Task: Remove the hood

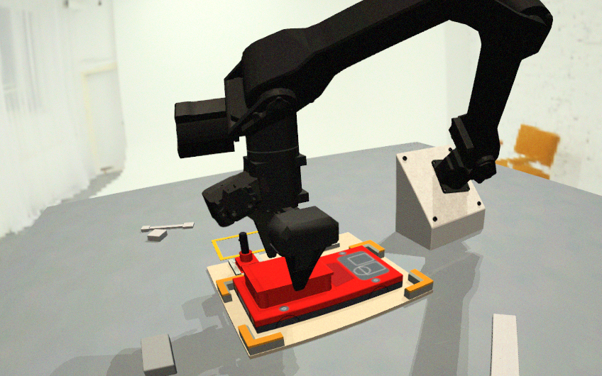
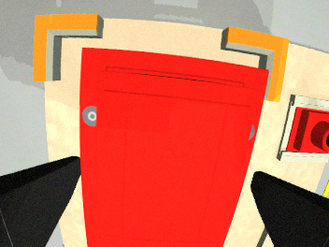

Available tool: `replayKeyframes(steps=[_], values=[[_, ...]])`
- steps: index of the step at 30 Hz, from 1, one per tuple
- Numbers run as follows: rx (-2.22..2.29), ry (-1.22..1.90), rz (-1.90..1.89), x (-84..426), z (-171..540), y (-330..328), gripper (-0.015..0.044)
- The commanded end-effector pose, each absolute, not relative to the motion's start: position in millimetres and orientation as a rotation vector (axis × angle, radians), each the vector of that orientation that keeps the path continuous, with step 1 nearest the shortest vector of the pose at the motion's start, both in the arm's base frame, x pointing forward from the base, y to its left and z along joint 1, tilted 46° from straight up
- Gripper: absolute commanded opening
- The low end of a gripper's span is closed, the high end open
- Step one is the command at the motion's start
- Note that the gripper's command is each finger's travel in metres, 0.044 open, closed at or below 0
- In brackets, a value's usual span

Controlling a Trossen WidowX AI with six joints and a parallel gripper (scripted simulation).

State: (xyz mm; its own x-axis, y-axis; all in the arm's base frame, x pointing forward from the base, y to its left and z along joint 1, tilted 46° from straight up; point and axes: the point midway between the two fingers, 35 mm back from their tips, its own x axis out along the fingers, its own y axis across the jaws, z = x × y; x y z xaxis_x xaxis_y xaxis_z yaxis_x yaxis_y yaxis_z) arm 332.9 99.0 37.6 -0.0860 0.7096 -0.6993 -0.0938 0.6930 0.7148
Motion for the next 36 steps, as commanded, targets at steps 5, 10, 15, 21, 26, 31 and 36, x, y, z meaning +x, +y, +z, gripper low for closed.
replayKeyframes(steps=[5,10,15,21,26,31,36], values=[[0.538,1.527,0.721,330.8,33.7,102.5,0.044],[0.538,1.527,0.721,330.5,32.0,104.3,0.044],[0.538,1.527,0.721,330.3,30.3,106.1,0.044],[0.538,1.527,0.722,329.9,28.3,108.2,0.044],[0.529,1.521,0.723,331.9,29.9,107.1,0.0361],[0.529,1.521,0.723,331.9,29.9,107.1,0.0308],[0.529,1.521,0.723,331.9,29.9,107.1,0.0275]])
